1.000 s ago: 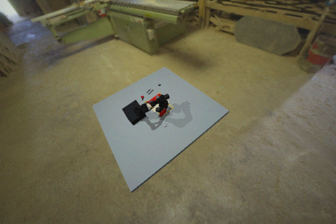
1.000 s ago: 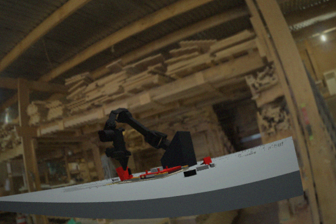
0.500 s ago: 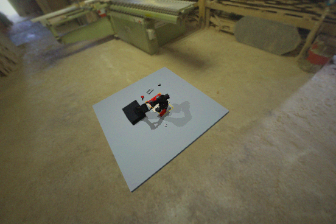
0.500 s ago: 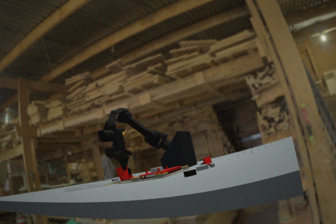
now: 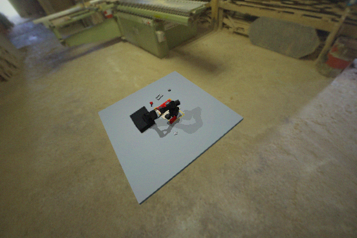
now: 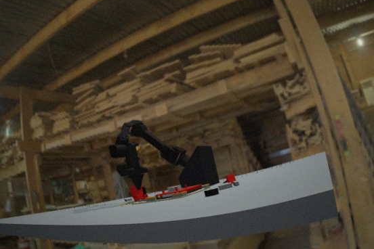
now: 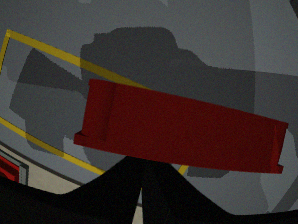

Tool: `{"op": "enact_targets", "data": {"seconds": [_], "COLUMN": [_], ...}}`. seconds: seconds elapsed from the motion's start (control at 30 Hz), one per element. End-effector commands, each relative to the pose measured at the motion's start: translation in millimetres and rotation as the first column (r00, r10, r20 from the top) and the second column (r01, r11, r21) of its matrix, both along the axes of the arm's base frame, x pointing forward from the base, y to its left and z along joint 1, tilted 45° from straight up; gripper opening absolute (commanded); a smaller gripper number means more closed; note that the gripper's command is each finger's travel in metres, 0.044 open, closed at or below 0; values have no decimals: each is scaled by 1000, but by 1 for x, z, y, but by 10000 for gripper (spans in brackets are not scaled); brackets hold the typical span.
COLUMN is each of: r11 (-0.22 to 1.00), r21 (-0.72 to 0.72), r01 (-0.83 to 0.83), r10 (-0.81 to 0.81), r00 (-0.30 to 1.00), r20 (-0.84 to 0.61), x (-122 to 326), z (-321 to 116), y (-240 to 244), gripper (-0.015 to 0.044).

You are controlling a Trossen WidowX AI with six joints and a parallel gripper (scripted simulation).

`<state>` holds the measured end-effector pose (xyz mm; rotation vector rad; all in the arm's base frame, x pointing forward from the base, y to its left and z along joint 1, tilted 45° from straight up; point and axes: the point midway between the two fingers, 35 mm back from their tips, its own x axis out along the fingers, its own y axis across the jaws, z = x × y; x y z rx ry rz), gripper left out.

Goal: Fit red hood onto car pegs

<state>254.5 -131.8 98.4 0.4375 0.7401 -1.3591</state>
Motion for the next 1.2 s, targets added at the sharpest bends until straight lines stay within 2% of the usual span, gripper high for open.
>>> {"op": "enact_targets", "data": {"seconds": [0.0,1.17], "r11": [1000,989], "r21": [5,25], "r01": [17,145], "r10": [-17,-147], "r00": [1000,977], "r20": [22,156], "x": [1,1], "z": [0,2], "y": [0,-2], "gripper": [0,0]}}
